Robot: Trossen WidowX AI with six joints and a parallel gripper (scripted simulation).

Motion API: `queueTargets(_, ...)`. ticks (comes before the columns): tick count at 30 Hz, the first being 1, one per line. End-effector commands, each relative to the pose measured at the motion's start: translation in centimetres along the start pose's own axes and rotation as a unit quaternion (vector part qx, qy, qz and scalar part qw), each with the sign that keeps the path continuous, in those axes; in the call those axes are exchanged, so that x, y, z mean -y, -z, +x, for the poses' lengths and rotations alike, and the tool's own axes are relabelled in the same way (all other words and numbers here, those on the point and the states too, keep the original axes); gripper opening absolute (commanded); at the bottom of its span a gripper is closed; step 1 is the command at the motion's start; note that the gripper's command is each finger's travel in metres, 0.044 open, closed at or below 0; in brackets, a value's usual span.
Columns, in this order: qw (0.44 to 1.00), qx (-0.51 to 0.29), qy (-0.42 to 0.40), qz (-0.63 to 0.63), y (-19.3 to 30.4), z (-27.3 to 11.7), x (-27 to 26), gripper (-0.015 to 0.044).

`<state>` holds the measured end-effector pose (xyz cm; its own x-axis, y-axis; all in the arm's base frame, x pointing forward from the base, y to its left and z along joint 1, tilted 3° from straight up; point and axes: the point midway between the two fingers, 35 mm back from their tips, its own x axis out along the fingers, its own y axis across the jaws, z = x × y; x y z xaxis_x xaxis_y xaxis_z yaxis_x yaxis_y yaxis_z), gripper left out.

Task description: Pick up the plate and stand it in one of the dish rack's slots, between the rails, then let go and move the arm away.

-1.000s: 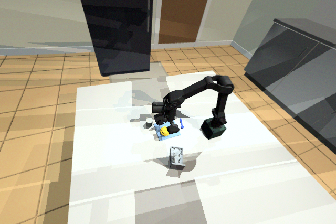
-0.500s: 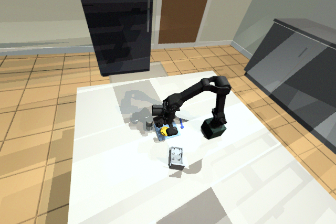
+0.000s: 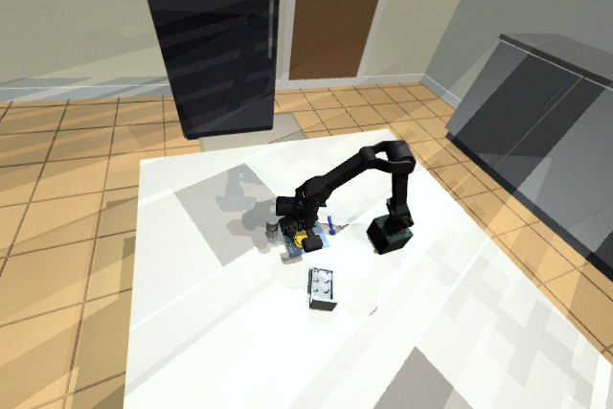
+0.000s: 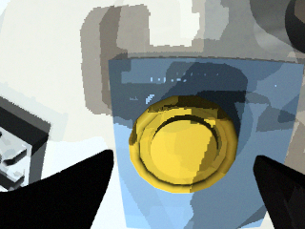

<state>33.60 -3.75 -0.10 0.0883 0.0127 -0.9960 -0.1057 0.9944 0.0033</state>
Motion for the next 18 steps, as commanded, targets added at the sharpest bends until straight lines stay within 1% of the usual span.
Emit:
queueTargets(1,1.0,-0.002,-0.002,0.001,0.1,0.8,-0.1,0.04)
queueTargets(14,1.0,-0.002,-0.002,0.001,0.2,2.6,0.0,0.04)
queueTargets(18,1.0,-0.002,-0.002,0.001,0.2,2.6,0.0,0.038)
